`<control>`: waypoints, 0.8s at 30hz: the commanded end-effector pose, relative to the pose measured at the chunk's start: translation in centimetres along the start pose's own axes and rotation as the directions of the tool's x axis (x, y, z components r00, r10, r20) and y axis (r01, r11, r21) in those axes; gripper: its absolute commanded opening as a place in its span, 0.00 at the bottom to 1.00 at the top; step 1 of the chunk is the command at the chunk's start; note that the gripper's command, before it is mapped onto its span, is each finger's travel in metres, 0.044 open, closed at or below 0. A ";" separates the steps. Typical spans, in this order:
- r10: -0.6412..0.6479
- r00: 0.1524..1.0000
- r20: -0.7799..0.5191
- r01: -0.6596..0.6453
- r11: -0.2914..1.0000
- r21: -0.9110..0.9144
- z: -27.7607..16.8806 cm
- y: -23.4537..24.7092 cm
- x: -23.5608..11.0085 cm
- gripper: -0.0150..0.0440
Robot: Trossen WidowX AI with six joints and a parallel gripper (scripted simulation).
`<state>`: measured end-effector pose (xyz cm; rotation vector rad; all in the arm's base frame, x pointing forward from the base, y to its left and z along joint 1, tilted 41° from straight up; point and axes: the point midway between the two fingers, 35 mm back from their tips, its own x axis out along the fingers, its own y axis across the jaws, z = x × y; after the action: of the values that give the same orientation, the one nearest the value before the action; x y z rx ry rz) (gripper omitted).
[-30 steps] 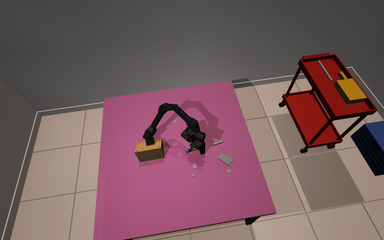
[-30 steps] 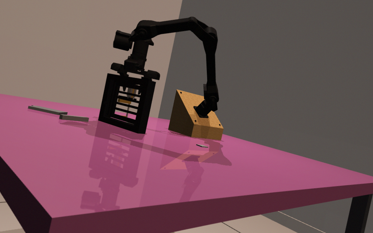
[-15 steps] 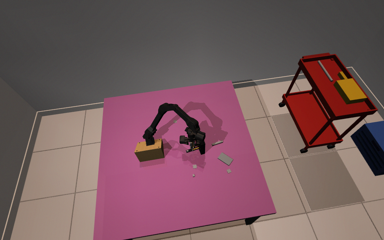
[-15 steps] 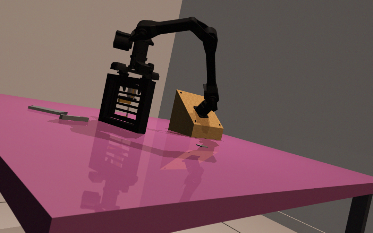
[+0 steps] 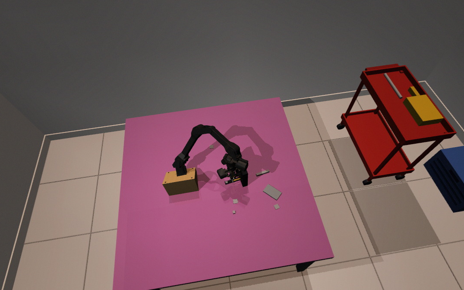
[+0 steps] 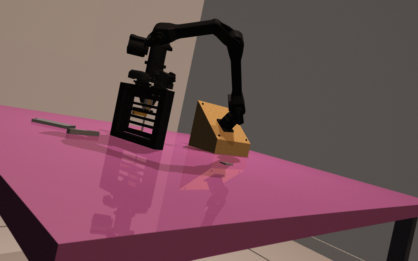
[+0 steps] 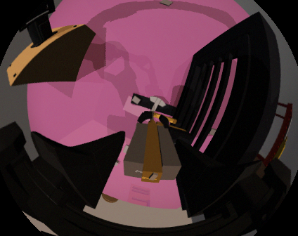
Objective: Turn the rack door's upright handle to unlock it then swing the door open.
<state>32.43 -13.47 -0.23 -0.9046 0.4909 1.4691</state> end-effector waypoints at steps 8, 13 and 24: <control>-0.001 1.000 0.005 0.001 1.000 -0.016 0.1 -0.1 0.1 0.39; -0.001 1.000 0.005 0.001 1.000 -0.016 0.1 -0.1 0.1 0.34; -0.001 1.000 0.005 0.001 1.000 0.016 0.2 0.0 0.1 0.28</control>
<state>32.50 -13.45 -0.21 -0.9133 0.4803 1.4695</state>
